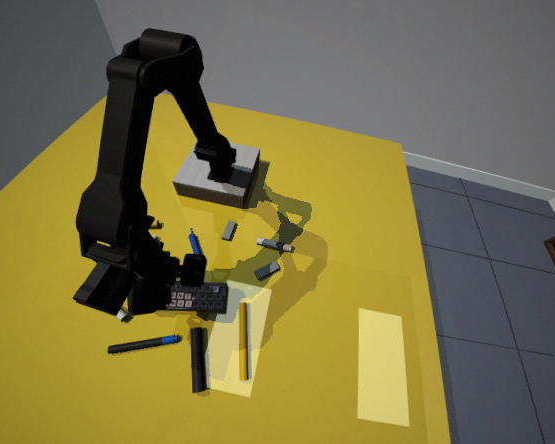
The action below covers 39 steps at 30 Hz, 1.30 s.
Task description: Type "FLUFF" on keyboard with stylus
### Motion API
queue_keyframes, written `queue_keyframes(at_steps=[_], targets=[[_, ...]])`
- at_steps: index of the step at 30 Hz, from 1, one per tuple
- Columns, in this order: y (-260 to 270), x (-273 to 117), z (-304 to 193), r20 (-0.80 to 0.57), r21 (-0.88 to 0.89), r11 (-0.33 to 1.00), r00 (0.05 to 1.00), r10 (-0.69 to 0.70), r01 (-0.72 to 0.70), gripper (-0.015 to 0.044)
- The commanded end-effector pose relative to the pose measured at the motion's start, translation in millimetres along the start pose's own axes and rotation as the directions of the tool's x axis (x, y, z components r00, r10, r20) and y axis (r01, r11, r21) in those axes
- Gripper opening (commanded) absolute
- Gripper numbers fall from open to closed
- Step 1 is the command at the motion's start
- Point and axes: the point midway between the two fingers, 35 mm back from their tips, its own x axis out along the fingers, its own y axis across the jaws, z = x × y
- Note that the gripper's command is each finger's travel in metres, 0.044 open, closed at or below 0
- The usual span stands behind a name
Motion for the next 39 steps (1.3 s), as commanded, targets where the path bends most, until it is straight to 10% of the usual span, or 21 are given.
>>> queue_keyframes(at_steps=[1, 36, 39], targets=[[1.3, 0.9, -3.1, -0.003, 0.007, 1.0, 1.0, 0.0, 0.0, 0.0], [72.1, -56.3, 1.1, 0.014, 0.001, 1.0, 1.0, 0.005, -0.005, 0.0], [72.2, -56.9, 1.1, 0.014, 0.001, 1.0, 1.0, 0.005, -0.005, 0.0079]])
